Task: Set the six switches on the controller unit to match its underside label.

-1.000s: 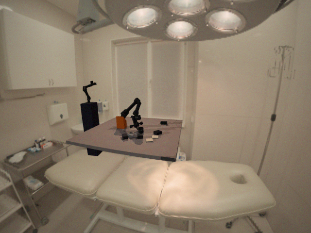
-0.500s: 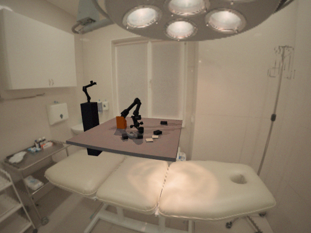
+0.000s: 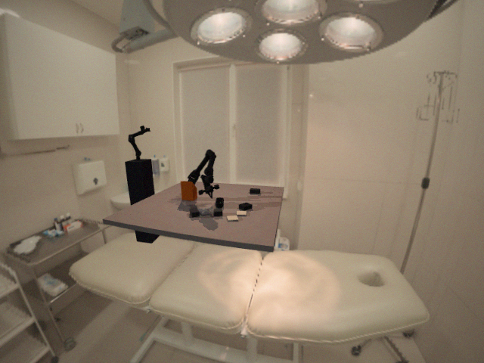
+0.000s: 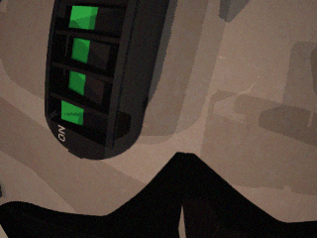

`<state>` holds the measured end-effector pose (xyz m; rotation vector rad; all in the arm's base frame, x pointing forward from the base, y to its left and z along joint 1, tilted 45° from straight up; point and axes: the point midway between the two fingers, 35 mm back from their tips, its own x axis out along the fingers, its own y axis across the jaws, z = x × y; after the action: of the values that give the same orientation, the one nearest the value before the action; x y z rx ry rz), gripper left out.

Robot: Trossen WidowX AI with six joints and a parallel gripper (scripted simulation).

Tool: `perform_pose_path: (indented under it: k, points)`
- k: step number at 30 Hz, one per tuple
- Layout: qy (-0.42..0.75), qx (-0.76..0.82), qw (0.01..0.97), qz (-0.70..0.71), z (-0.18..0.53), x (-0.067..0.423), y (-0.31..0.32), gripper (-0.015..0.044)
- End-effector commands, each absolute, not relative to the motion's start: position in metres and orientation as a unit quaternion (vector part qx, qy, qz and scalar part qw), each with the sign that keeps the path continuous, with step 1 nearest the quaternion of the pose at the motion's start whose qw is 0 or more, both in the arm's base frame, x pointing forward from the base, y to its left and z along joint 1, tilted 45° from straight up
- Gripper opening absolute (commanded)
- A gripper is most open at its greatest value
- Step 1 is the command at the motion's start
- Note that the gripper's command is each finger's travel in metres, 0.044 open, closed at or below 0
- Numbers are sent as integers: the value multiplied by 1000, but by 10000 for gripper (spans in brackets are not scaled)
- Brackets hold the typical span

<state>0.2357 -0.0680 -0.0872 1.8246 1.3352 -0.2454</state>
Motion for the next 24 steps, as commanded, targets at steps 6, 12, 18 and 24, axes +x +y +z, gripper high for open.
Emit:
perform_pose_path:
  k: [6, 12, 18, 24]
  points:
    - [543, 722, 415, -102, -89, 248, -90, 105]
    - [574, 713, 385, -117, -97, 276, -120, 263]
    - [604, 702, 354, -130, -102, 300, -145, 420]
    - [634, 688, 322, -142, -105, 319, -165, 440]
